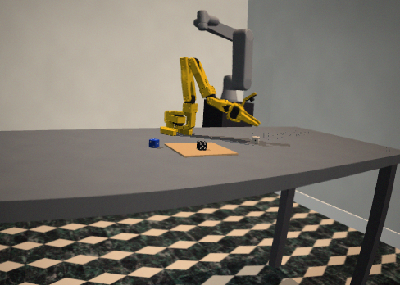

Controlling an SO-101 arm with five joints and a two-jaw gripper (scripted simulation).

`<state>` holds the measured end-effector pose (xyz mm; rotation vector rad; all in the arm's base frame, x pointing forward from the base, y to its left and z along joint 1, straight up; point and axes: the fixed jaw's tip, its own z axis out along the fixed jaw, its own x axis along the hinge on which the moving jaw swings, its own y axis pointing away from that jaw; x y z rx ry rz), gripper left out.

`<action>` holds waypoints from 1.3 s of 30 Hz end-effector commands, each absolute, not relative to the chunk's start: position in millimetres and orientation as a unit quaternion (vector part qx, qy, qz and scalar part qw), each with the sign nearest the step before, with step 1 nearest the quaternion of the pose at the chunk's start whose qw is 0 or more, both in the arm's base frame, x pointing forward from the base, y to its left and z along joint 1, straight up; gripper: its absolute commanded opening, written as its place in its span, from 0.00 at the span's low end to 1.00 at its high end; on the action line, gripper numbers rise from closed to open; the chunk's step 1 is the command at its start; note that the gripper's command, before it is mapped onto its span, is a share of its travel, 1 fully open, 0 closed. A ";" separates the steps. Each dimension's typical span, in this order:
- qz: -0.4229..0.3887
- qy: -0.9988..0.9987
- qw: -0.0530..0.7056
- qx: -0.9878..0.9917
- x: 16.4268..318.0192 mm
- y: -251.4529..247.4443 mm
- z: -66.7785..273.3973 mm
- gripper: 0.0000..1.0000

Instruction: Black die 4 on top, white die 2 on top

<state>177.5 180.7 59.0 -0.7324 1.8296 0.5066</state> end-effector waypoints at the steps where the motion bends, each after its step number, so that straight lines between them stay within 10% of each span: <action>1: 0.213 0.761 0.527 -0.312 175.9 182.2 72.1 0.29; 28: 0.214 0.759 0.531 -0.311 176.0 182.2 75.1 0.29; 39: 0.250 0.690 0.618 -0.282 178.9 185.1 129.4 0.29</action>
